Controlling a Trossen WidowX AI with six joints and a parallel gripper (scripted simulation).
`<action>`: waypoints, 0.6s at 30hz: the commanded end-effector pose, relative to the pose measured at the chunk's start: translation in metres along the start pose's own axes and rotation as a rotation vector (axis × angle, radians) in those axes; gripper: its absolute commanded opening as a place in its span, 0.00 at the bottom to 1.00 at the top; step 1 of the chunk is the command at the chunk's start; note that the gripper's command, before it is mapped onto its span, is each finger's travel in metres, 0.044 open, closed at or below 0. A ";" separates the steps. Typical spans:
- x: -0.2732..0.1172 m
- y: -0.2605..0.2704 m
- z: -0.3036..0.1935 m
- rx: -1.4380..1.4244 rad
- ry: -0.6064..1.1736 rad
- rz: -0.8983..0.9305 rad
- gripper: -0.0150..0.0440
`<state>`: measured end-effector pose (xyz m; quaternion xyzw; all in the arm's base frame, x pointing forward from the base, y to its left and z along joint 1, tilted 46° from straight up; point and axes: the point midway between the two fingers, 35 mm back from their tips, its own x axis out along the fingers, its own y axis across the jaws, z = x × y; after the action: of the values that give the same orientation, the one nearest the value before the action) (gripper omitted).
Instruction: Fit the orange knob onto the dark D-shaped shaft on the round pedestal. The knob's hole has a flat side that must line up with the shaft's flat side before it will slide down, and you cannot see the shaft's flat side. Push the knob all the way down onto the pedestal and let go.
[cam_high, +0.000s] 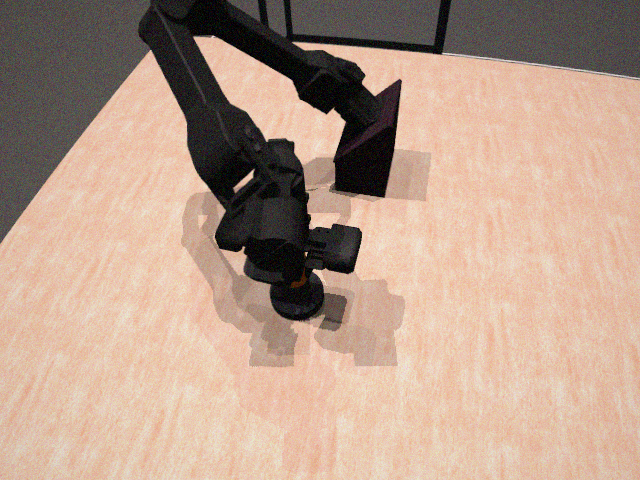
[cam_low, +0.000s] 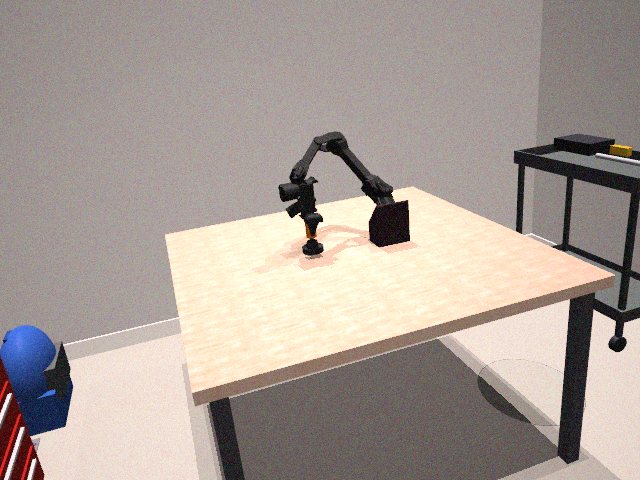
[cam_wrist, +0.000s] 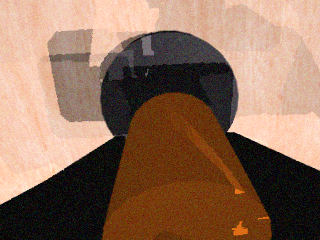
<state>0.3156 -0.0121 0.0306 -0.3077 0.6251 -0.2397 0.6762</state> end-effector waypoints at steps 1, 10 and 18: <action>0.000 0.000 0.001 -0.003 -0.001 -0.003 0.25; -0.004 0.001 0.002 -0.003 -0.001 -0.002 0.25; -0.004 0.001 0.003 -0.184 -0.001 -0.003 0.25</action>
<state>0.3164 -0.0091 0.0317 -0.3390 0.6352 -0.2122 0.6607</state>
